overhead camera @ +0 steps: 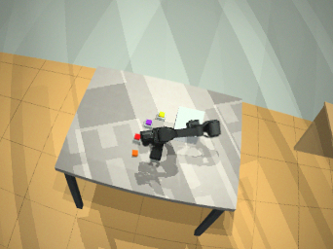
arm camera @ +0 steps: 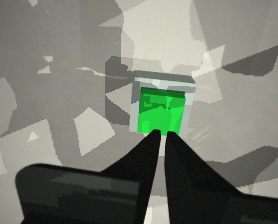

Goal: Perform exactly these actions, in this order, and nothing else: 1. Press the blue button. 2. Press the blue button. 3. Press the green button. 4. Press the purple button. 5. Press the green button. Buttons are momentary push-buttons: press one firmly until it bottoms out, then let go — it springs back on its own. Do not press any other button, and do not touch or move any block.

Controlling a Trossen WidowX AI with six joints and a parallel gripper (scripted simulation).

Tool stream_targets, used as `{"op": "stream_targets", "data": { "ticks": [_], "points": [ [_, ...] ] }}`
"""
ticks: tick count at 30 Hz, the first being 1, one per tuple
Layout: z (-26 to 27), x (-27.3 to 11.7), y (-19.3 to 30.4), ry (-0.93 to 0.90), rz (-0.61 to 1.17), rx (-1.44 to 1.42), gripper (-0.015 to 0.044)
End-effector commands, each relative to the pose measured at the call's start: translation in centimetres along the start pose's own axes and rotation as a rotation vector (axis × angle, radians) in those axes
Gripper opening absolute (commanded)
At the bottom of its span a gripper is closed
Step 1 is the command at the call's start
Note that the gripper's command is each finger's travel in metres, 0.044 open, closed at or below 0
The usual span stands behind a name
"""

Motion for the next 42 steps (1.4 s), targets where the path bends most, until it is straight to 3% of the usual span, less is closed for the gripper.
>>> {"op": "stream_targets", "data": {
  "ticks": [1,4,11,19,26,32,37,42],
  "points": [
    [0.0,-2.8,-0.2,0.000,-0.006,-0.004,0.0020],
    [0.0,-5.7,0.0,-0.002,-0.006,-0.003,0.0020],
    [-1.4,-5.9,-1.6,0.013,-0.010,-0.003,0.0020],
    [-12.0,-6.1,-7.8,0.048,-0.010,0.000,0.0020],
    [-22.4,-6.1,-8.6,0.014,-0.009,-0.005,0.0020],
    [-22.7,-5.8,-8.6,0.013,-0.009,-0.005,0.0020],
    [-22.7,-0.1,-8.6,0.010,-0.009,-0.006,0.0020],
    [-22.7,0.2,-8.6,0.009,-0.009,-0.006,0.0020]
  ]
}}
Point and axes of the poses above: the point midway between the two fingers, 35 mm back from their tips, its own x axis out along the fingers, its own z axis across the jaws, y = z × x, the point moved 5 cm from there along -x, back along the fingers
